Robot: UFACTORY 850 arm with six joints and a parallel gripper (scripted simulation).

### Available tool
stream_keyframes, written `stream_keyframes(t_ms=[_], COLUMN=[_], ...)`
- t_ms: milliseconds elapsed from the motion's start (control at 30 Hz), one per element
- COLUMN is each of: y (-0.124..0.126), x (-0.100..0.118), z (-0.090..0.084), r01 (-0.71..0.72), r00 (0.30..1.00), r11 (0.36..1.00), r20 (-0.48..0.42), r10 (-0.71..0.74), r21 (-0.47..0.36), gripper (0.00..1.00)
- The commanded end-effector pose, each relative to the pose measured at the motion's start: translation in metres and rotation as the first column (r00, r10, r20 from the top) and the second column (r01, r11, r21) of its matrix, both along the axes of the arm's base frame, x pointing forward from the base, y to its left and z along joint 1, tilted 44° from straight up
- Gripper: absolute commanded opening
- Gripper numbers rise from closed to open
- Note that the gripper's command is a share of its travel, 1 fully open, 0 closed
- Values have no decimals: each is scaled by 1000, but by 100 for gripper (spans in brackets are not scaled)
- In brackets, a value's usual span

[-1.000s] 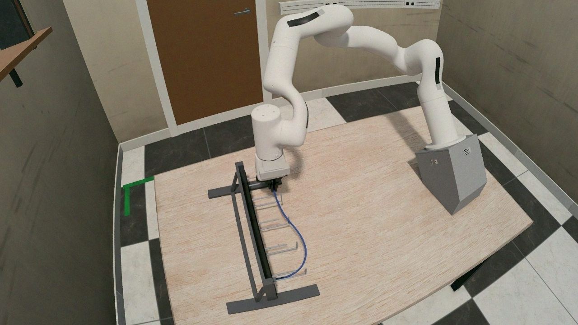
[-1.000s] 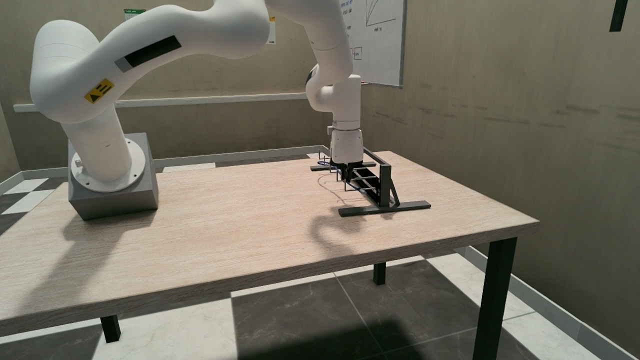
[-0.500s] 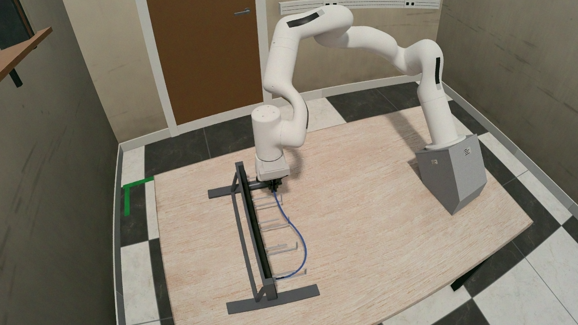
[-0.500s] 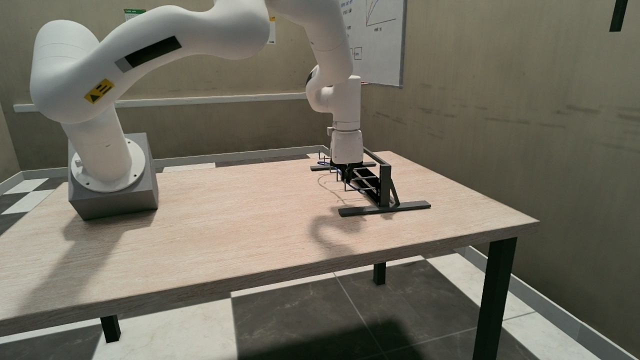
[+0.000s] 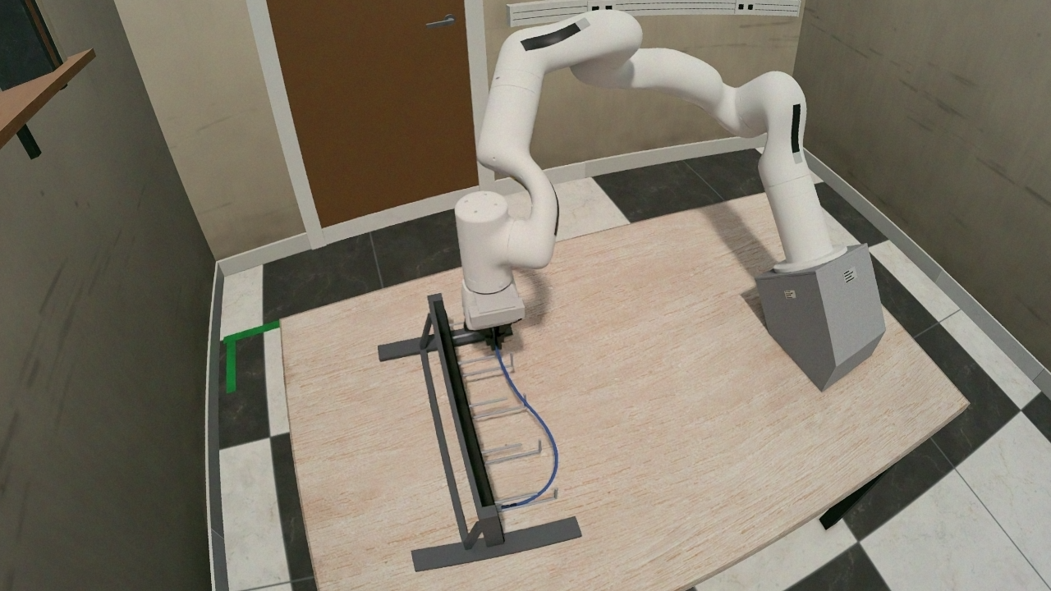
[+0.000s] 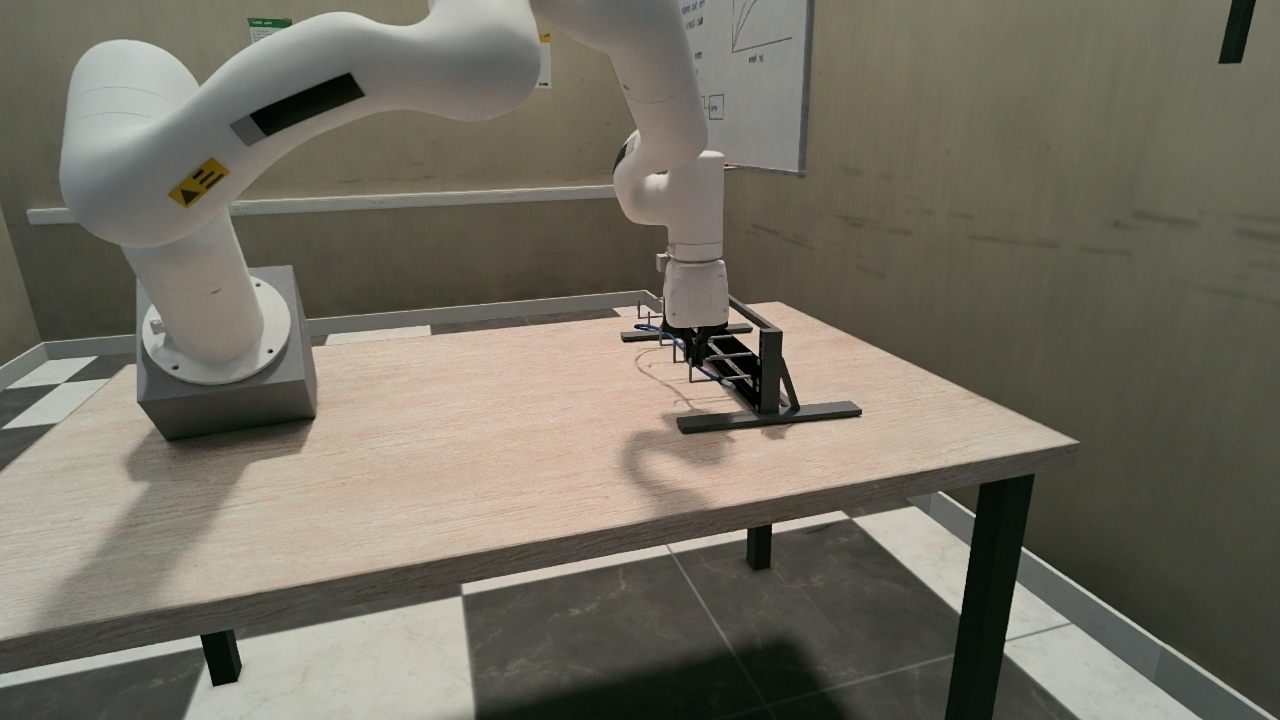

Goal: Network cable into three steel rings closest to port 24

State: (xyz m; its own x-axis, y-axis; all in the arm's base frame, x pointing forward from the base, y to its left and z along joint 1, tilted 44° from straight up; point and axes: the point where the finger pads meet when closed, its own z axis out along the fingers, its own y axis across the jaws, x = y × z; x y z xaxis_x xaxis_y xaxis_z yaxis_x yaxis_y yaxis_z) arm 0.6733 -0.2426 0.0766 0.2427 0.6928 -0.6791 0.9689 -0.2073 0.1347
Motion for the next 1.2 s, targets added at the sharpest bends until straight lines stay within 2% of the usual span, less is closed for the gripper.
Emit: stream_keyframes(t_ms=[0, 700, 1167], y=[0, -6, -7], x=[5, 32, 36], z=[1, 5, 6], r01=[-1, -1, -1], r00=[1000, 1000, 1000], r11=[1000, 1000, 1000], r20=[2, 2, 2], r10=[1, 1, 1], r21=[0, 0, 0], gripper=[0, 0, 0])
